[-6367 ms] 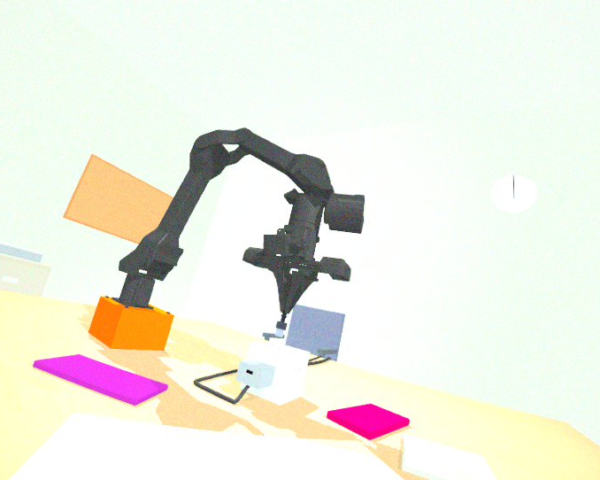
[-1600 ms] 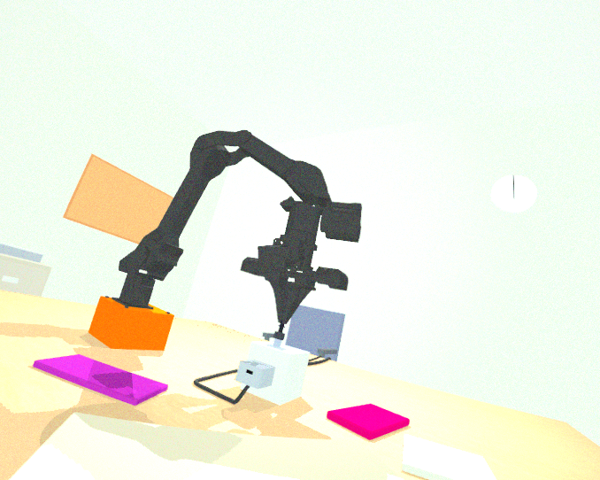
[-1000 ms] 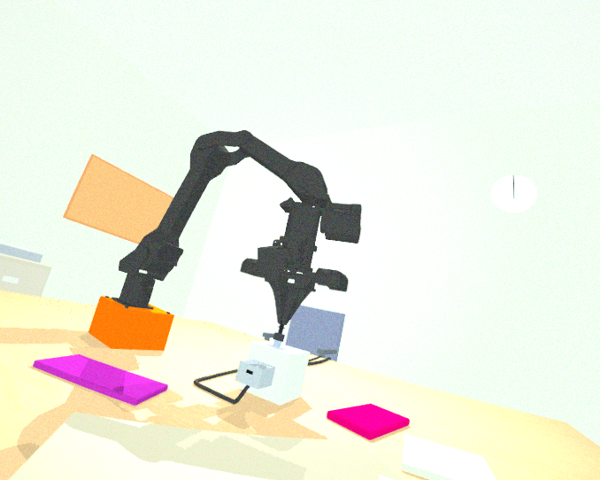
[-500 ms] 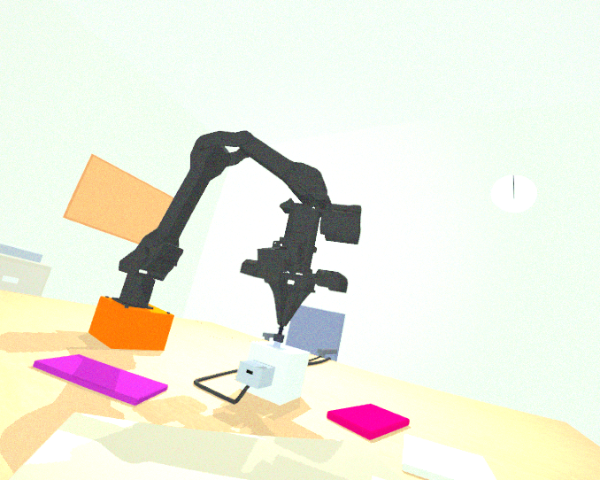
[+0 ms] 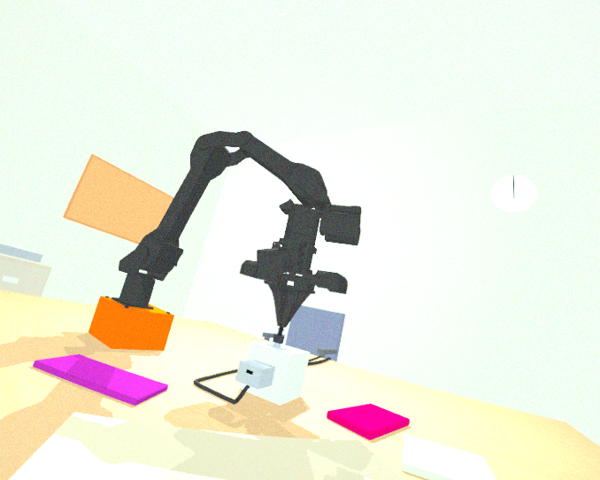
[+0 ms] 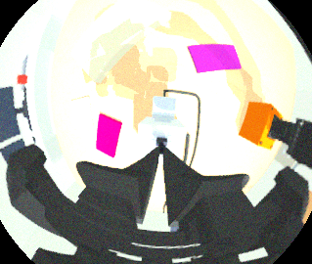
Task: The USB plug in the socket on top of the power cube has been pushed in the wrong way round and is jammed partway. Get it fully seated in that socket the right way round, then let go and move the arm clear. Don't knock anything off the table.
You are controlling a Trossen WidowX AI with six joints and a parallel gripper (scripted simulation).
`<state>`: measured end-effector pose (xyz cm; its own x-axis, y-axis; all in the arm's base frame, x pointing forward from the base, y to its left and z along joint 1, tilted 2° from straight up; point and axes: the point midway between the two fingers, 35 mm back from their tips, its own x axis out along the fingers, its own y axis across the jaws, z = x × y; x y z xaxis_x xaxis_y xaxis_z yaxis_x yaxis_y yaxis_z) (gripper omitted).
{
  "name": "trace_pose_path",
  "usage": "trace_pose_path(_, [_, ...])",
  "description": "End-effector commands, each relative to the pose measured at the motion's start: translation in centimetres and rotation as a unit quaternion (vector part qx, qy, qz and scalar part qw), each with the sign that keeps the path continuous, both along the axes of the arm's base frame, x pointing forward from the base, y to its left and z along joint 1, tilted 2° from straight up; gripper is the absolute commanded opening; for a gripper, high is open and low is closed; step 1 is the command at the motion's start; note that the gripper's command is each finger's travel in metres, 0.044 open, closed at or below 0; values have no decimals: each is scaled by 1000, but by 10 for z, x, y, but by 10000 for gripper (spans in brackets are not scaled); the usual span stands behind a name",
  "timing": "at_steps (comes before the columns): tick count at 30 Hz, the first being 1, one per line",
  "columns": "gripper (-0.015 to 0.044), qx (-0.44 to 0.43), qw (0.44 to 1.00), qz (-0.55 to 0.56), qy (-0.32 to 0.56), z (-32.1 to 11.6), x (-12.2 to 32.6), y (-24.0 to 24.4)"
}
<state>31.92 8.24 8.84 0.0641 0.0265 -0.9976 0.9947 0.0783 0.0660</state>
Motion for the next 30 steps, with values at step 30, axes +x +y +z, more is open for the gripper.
trace_pose_path(30, [0, 2, 1000, -1, 1, -4, 0, 1])
